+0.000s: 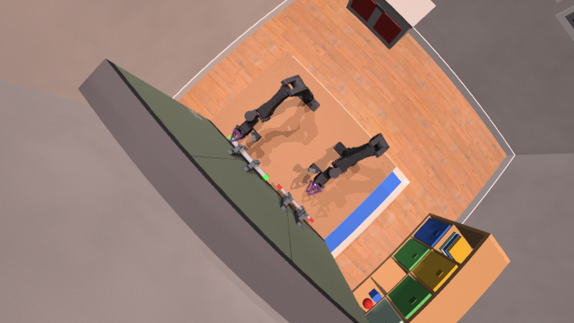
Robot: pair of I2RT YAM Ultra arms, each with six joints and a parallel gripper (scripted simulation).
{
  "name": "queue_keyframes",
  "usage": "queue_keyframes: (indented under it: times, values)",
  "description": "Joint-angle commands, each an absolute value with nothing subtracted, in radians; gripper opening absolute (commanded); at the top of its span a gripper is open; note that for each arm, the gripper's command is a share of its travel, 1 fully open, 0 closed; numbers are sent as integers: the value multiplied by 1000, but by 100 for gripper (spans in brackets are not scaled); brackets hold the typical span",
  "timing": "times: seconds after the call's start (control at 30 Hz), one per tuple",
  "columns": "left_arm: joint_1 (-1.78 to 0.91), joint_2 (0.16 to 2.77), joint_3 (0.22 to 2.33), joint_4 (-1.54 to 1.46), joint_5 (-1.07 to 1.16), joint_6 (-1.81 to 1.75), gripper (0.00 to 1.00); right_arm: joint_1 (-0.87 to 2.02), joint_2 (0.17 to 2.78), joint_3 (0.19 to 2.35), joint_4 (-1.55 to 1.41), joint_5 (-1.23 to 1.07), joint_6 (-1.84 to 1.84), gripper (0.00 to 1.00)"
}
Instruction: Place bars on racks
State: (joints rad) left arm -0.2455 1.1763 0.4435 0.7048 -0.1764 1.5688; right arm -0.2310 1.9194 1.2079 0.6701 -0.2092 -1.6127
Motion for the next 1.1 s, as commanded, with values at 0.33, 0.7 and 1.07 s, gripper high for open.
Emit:
queue_keyframes:
  times: [0.33,0.7,1.07]
  values:
    - [-235,1156,451,707,-172,1569,100,-226,1924,1204,721,-209,-1573,0]
    - [-235,1156,451,707,-172,1569,100,-226,1931,1204,728,-208,-1573,0]
    - [-235,1156,451,707,-172,1569,100,-226,1937,1198,741,-208,-1573,0]
